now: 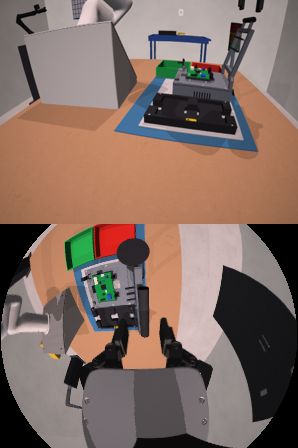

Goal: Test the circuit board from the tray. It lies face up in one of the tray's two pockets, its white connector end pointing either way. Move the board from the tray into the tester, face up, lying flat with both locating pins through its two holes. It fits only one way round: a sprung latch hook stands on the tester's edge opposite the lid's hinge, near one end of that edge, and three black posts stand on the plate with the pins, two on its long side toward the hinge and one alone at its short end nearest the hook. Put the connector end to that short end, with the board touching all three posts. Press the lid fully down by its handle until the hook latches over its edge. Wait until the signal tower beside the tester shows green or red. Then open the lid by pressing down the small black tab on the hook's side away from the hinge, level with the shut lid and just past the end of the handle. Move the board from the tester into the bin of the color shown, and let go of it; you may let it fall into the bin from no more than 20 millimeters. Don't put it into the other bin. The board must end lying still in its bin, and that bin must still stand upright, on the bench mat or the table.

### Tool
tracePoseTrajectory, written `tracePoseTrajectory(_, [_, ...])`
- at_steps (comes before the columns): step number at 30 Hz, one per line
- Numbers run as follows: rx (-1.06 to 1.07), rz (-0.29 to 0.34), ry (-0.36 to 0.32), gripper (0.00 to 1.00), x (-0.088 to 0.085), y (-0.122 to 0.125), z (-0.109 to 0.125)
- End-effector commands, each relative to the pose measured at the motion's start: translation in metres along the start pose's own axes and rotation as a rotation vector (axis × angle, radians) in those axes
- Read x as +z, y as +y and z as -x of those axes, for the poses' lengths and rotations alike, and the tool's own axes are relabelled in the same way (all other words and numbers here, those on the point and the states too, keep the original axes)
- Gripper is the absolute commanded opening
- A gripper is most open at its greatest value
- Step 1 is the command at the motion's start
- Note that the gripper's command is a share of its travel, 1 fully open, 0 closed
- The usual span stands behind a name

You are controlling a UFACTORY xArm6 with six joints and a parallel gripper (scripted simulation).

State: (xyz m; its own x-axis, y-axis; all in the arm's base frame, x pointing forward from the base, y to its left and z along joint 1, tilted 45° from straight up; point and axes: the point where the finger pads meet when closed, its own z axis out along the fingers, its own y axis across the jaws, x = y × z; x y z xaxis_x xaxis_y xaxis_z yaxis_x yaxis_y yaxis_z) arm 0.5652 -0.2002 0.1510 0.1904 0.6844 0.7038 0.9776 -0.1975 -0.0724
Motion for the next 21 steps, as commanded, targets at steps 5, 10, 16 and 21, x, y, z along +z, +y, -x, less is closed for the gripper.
tracePoseTrajectory(5, [-0.001,0.004,-0.001,0.51,-0.002,0.0,0.0])
tracePoseTrajectory(10, [-0.001,0.004,-0.001,0.51,0.0,0.001,0.0])
tracePoseTrajectory(16, [-0.001,0.004,-0.001,0.51,0.008,0.001,0.0])
tracePoseTrajectory(21, [-0.001,0.004,-0.001,0.51,0.021,0.001,0.0])
